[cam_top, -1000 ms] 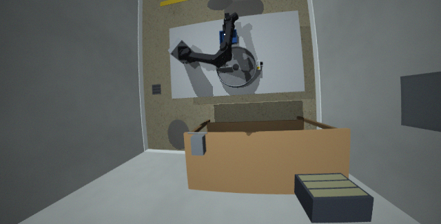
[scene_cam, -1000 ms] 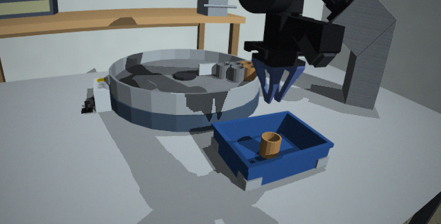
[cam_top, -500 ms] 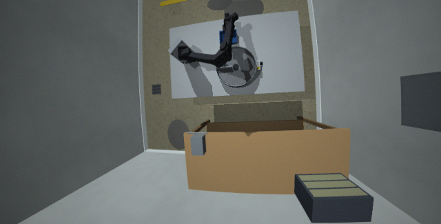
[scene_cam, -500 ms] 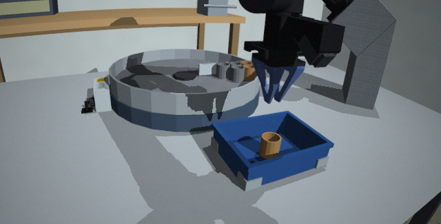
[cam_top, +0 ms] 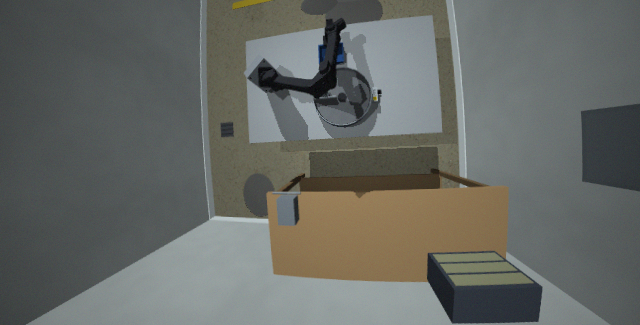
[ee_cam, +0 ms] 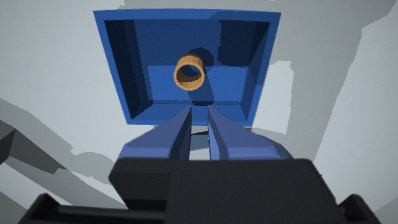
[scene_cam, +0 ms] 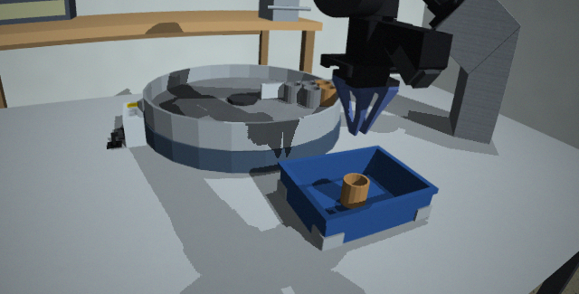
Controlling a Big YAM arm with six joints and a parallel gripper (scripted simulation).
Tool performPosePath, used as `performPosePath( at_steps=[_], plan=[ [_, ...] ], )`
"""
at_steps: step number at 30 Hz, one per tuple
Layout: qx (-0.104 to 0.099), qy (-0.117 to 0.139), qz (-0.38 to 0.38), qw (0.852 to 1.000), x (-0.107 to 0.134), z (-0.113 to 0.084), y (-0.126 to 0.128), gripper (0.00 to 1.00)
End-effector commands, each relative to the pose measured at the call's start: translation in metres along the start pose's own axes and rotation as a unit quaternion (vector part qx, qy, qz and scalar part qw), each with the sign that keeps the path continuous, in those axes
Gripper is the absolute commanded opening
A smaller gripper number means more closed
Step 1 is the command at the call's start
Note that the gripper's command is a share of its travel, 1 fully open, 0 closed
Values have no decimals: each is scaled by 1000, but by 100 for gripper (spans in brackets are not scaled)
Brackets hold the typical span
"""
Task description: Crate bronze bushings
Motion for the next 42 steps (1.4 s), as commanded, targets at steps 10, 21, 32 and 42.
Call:
performPosePath(
  at_steps=[10,21,32,42],
  plan=[
    [11,-5,91,996,22,-8,4,14],
    [6,-3,241,970,62,-2,33,14],
    [6,-3,366,930,93,-2,58,14],
    [6,-3,473,881,122,-2,80,14]
  ],
)
Point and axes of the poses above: the point where the finger pads meet when closed, its own z axis out along the fingers, its own y axis across the jaws, x = y × z, the point moved 2 cm from there along -z, back along the fingers, and after that the axes turned 12 degrees about -z, right-handed, at the moved point
